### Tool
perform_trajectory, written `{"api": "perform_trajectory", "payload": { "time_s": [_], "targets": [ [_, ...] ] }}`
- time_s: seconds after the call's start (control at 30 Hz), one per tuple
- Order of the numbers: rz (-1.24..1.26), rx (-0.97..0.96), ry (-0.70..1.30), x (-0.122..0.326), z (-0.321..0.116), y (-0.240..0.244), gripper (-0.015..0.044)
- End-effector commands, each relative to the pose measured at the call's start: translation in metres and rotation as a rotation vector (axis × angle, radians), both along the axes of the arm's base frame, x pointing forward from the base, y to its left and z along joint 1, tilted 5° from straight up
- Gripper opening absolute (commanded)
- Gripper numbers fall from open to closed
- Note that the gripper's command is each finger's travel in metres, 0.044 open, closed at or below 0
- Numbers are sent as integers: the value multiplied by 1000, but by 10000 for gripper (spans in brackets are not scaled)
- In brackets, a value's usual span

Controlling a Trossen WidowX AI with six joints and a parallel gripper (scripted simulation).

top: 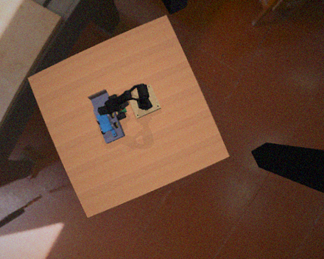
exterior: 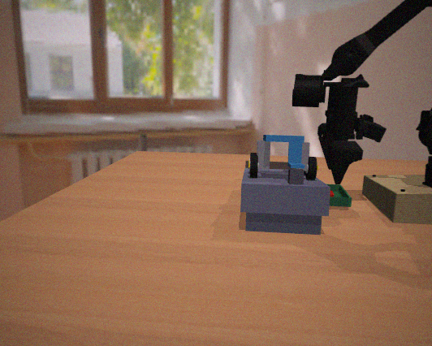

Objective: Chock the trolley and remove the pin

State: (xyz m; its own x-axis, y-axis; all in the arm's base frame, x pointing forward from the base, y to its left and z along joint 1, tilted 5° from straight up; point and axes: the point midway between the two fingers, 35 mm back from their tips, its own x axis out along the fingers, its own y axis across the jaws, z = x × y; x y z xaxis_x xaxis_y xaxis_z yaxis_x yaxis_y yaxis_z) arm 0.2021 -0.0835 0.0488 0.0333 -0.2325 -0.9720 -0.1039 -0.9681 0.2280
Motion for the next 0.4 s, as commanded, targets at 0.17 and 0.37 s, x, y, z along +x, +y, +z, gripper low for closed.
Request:
{"api": "perform_trajectory", "payload": {
  "time_s": [0.17, 0.37],
  "targets": [
    [-4, -8, -18, -1, 30, 2, 440],
    [-4, -8, -18, -1, 46, 3, 440]
  ]
}}
